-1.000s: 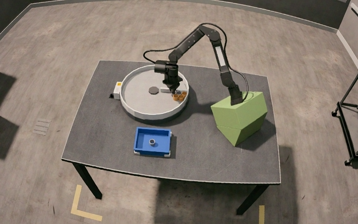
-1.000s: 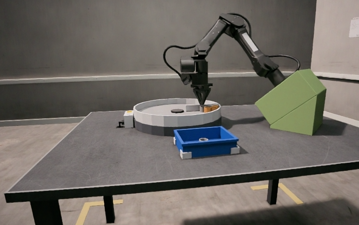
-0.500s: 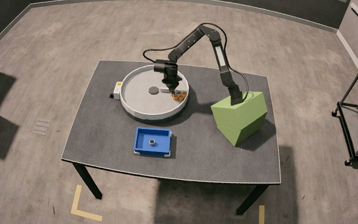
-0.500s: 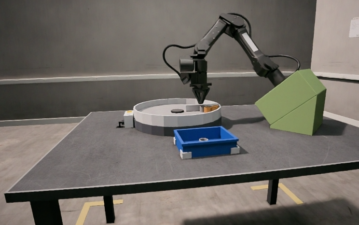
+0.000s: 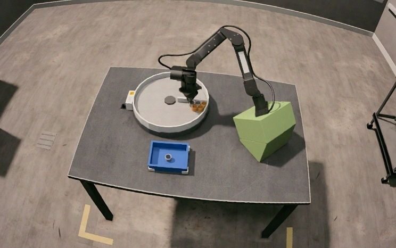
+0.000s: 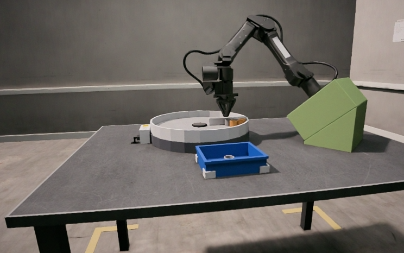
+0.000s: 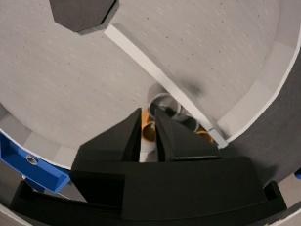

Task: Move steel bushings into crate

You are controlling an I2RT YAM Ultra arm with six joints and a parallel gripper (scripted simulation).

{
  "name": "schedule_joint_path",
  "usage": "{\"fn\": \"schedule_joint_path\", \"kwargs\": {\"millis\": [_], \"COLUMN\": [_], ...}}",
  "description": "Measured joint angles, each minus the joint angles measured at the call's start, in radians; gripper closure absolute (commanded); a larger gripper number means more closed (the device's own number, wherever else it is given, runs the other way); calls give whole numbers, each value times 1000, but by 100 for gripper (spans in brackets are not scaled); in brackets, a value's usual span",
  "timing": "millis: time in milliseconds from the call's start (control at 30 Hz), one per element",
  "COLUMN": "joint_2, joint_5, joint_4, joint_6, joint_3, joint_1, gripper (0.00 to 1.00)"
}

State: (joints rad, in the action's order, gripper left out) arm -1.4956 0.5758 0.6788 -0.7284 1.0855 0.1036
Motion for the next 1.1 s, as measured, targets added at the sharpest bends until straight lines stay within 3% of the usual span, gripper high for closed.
{"fn": "schedule_joint_path", "kwargs": {"millis": [800, 1100], "joint_2": [0, -7], "joint_5": [-1, -9], "joint_4": [0, -25], "joint_6": [2, 15], "joint_3": [0, -34], "joint_1": [0, -20], "gripper": [87, 87]}}
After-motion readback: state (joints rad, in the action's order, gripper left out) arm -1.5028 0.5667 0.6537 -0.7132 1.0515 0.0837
